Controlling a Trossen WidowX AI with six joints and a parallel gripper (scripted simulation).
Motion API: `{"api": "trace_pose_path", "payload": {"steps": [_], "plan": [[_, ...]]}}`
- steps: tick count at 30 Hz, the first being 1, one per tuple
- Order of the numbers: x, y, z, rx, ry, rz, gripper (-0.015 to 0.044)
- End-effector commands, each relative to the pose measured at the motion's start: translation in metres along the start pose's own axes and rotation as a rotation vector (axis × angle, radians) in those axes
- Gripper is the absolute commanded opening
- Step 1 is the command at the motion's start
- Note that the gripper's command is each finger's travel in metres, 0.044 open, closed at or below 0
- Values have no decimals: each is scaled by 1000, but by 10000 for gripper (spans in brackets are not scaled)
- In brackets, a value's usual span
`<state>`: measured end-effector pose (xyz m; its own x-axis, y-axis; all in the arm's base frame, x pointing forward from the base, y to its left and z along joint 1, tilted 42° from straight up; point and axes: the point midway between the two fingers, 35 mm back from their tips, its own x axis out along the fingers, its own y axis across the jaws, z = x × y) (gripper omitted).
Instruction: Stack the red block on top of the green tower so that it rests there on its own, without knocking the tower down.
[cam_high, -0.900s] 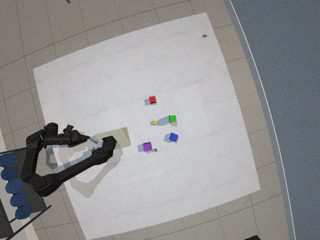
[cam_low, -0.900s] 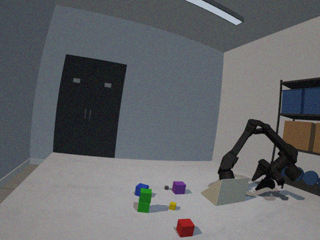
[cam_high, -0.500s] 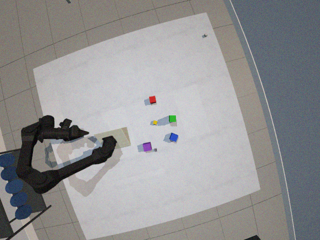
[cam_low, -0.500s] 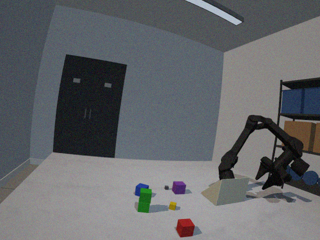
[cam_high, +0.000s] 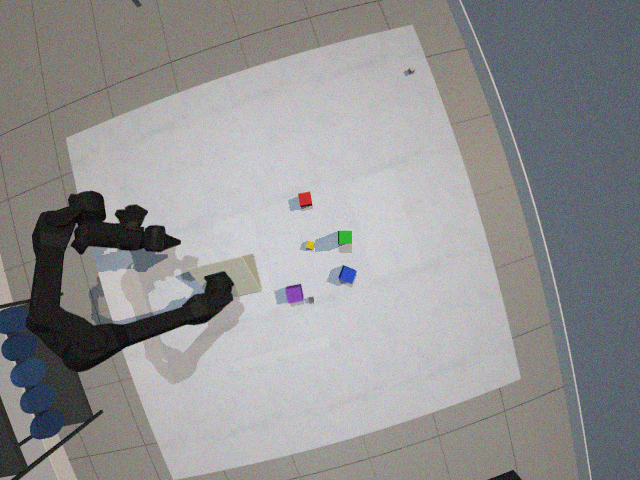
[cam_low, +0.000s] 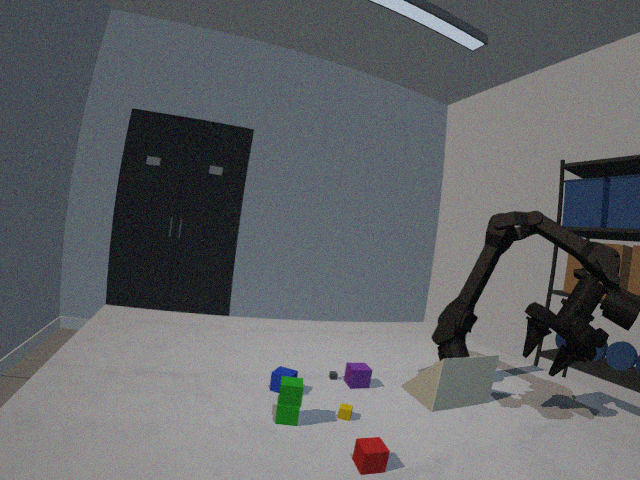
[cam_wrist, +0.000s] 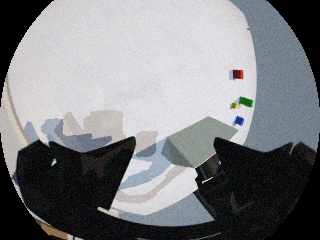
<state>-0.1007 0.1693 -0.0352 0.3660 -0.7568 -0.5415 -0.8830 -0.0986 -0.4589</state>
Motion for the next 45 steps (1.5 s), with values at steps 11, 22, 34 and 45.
{"api": "trace_pose_path", "payload": {"steps": [11, 22, 34, 45], "plan": [[-7, -60, 64, 245, 5, 190, 440], [6, -116, 97, 431, 57, 327, 440], [43, -199, 135, 687, 77, 399, 440], [97, -282, 153, 1053, 133, 445, 440]]}}
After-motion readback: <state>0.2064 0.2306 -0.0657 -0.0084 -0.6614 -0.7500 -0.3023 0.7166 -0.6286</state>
